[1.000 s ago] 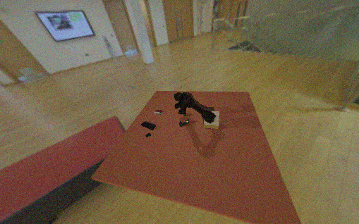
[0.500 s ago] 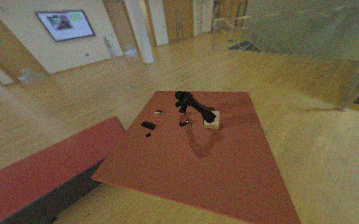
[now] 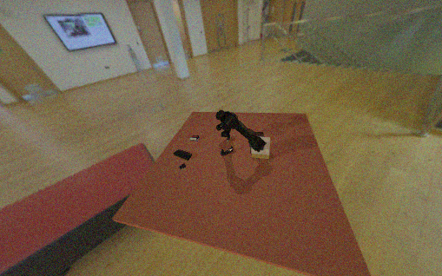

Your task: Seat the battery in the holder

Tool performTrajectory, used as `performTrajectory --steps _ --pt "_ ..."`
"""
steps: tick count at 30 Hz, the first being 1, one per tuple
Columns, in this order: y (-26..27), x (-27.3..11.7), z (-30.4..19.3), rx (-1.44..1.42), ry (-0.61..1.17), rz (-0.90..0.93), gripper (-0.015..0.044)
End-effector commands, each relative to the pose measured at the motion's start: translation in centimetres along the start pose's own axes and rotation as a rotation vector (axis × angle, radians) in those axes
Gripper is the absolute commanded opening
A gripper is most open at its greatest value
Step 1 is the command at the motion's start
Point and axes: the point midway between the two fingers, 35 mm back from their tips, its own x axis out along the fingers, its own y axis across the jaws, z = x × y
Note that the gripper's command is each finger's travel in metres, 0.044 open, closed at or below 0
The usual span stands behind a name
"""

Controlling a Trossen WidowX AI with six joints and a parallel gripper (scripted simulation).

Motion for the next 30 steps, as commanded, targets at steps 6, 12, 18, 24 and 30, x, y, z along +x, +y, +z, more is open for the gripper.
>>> performTrajectory --steps 6,12,18,24,30 --pt "-0.4 -7.1 0.1 -0.007 -0.014 -0.019 0.0000" --pt "-0.4 -7.2 0.0 -0.007 -0.014 -0.020 0.0000" --pt "-0.4 -7.1 0.2 0.010 -0.024 -0.019 0.0026" --pt "-1.2 -4.9 0.3 0.493 -0.026 -0.014 0.0184" --pt "-2.0 -2.5 0.4 1.042 -0.027 -0.008 0.0232"
